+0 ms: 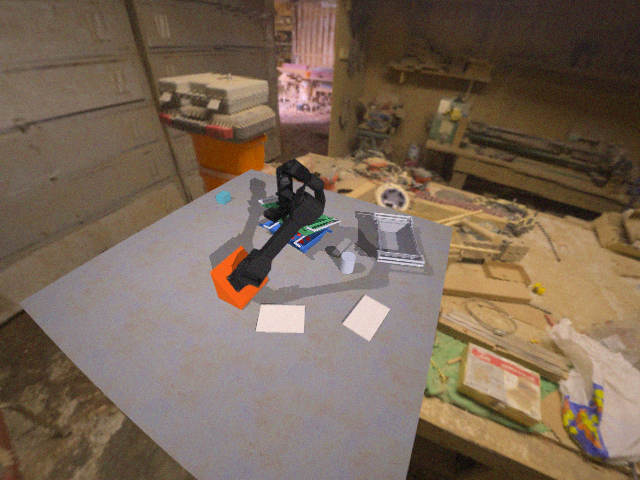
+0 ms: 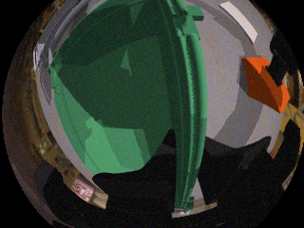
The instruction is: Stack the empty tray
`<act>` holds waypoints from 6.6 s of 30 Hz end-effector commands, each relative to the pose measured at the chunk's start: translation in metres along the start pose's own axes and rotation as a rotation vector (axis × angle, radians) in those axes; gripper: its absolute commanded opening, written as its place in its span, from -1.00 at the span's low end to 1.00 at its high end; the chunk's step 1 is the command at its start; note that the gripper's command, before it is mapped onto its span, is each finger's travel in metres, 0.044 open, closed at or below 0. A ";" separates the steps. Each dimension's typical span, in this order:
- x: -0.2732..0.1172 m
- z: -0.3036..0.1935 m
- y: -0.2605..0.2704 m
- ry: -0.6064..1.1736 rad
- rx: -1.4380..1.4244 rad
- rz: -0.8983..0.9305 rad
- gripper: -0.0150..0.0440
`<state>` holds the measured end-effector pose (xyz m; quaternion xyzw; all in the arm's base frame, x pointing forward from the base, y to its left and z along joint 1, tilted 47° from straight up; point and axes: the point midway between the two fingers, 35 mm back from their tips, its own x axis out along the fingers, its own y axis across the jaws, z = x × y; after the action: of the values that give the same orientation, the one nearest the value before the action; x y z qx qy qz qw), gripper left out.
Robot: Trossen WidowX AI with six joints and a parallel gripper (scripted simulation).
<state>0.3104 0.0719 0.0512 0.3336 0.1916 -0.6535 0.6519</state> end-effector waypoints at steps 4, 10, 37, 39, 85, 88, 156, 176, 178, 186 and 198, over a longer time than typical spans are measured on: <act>0.007 -0.001 -0.005 0.001 -0.008 -0.023 -0.49; 0.009 -0.001 -0.006 0.001 -0.008 -0.023 -0.49; 0.021 -0.005 -0.010 0.001 -0.008 -0.023 -0.49; 0.021 -0.005 -0.010 0.001 -0.008 -0.023 -0.49; 0.023 -0.005 -0.011 0.001 -0.008 -0.023 -0.49; 0.027 -0.006 -0.012 0.001 -0.008 -0.023 -0.49; 0.028 -0.006 -0.013 0.001 -0.008 -0.023 -0.49; 0.028 -0.006 -0.013 0.001 -0.008 -0.023 0.45; 0.028 -0.006 -0.013 0.001 -0.008 -0.023 0.55; 0.028 -0.006 -0.013 0.001 -0.008 -0.023 0.95; 0.014 -0.008 -0.010 0.007 -0.003 -0.014 1.00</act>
<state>0.3021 0.0592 0.0291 0.3284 0.1963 -0.6602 0.6463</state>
